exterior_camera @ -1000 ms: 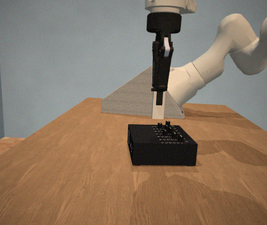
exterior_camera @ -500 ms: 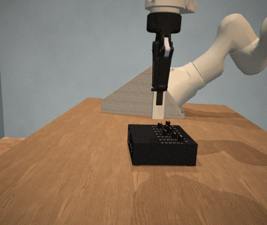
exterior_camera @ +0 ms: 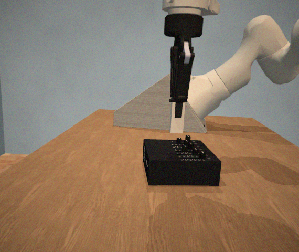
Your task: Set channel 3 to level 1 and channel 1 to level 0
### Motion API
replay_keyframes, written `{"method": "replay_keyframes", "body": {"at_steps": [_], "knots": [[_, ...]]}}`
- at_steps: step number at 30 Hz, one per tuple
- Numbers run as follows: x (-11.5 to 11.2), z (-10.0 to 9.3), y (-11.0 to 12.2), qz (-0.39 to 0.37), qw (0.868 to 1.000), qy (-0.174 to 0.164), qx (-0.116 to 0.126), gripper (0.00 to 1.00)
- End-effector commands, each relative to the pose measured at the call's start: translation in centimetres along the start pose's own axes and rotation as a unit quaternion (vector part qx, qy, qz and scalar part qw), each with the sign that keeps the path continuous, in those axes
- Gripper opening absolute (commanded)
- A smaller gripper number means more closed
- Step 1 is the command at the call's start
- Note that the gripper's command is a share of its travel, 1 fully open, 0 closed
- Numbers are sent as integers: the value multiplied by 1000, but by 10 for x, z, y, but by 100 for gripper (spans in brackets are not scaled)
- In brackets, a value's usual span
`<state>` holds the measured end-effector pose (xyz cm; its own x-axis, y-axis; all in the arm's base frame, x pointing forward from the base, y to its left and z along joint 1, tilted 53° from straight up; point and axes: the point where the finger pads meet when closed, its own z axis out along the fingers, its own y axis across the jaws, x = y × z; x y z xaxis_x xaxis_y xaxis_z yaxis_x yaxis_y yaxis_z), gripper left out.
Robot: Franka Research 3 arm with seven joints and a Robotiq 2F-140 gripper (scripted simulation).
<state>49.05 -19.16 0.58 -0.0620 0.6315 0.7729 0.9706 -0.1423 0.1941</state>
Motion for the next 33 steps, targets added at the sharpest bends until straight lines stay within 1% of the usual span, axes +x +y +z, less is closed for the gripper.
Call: {"method": "replay_keyframes", "body": {"at_steps": [1,16,33], "knots": [[0,1,0,-2,1000,-1,0,0],[-1,7,0,-2,1000,-1,0,0],[-2,18,0,-2,1000,-1,0,0]]}}
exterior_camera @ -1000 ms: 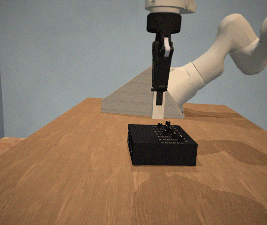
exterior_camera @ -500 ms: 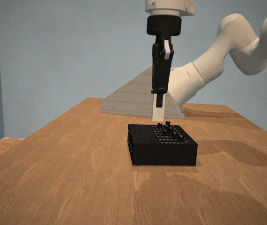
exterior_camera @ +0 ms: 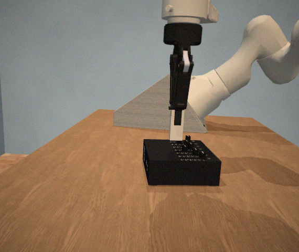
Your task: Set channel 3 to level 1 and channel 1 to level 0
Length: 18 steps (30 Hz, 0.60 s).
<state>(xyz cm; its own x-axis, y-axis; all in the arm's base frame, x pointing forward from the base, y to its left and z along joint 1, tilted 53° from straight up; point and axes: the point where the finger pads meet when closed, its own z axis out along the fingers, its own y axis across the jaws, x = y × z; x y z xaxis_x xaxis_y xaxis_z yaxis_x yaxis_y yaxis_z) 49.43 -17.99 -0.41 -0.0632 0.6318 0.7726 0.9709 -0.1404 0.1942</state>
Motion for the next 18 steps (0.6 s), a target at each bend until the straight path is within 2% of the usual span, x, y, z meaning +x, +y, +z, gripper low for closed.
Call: {"method": "replay_keyframes", "body": {"at_steps": [1,18], "knots": [[-2,3,0,-2,1000,-1,0,0],[-2,8,0,-2,1000,-1,0,0]]}}
